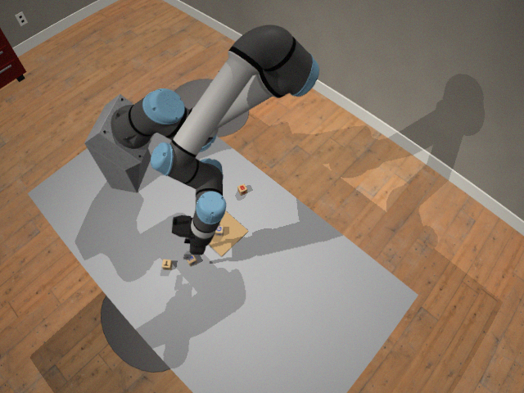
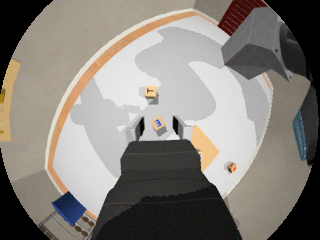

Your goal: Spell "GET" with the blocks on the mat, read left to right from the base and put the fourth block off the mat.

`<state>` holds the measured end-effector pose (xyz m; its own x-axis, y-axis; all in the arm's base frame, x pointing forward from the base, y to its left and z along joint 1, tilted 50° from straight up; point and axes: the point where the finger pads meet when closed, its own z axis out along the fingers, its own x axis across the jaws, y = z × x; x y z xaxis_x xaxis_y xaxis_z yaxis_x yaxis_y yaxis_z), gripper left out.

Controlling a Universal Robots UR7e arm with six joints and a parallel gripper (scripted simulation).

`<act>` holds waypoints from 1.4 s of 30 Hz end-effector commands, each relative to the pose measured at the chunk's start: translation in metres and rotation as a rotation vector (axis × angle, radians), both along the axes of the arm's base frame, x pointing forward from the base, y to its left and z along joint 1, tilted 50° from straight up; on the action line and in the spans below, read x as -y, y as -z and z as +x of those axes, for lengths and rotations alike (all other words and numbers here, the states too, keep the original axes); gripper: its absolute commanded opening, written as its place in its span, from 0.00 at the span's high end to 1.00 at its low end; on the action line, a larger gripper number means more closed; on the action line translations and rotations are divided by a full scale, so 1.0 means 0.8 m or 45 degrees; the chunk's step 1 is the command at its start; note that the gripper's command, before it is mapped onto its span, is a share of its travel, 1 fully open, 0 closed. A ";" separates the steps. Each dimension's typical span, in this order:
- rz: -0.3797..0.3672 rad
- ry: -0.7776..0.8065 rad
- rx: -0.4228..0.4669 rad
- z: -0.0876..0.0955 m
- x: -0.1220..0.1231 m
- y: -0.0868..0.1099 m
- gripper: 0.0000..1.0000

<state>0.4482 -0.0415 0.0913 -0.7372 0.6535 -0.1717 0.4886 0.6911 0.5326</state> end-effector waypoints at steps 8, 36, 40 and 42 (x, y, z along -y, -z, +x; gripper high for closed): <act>0.002 0.003 -0.001 -0.001 0.005 0.005 0.00; 0.001 0.002 0.000 -0.021 0.078 0.077 0.00; 0.000 0.002 0.001 -0.021 0.078 0.077 0.00; 0.000 0.002 0.001 -0.021 0.078 0.076 0.00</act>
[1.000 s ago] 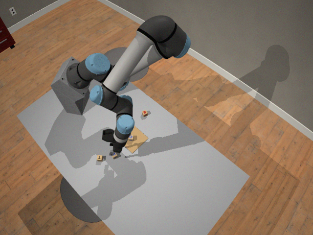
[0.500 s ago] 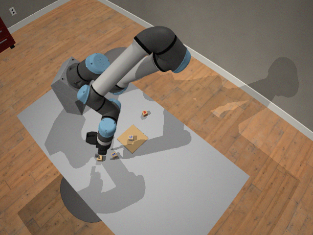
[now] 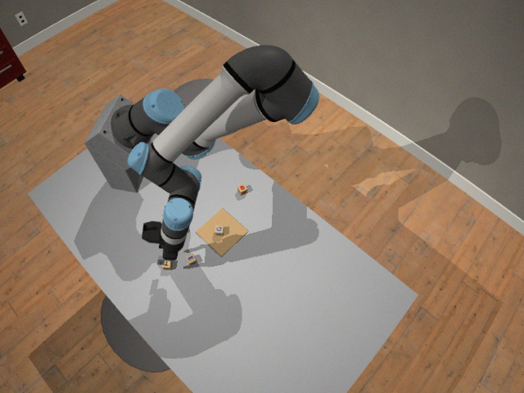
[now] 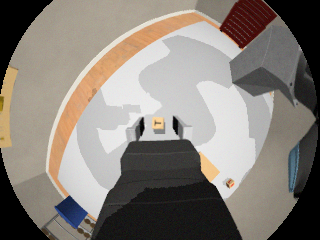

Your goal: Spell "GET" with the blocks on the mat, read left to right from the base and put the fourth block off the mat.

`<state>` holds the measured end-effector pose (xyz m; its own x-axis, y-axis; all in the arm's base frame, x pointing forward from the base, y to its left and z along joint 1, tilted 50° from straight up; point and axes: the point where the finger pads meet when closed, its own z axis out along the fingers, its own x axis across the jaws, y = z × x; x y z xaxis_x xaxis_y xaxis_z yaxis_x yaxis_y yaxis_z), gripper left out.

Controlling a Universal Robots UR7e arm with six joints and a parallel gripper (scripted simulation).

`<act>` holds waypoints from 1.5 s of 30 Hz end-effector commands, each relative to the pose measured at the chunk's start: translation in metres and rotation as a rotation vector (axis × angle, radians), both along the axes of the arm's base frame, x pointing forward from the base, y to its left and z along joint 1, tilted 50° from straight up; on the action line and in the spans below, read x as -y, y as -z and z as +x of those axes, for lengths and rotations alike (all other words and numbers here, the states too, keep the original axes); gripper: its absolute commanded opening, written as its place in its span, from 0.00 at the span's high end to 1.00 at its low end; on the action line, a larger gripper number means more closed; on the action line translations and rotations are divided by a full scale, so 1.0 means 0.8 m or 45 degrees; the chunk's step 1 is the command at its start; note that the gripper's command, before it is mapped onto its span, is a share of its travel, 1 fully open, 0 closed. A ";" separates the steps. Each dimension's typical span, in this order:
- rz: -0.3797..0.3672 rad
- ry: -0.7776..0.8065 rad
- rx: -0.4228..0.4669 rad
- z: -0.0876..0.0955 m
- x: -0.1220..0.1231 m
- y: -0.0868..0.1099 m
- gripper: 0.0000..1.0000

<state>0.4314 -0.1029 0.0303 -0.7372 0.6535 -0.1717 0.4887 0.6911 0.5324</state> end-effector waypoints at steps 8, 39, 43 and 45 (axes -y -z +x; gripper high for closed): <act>0.001 0.002 0.001 0.000 0.002 0.000 0.00; 0.006 0.001 0.004 -0.001 -0.004 -0.004 0.00; 0.023 0.001 0.014 -0.003 -0.016 -0.015 0.00; 0.036 0.002 0.022 -0.004 -0.024 -0.024 0.00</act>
<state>0.4308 -0.0996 0.0347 -0.7353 0.6562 -0.1696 0.4882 0.6864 0.5389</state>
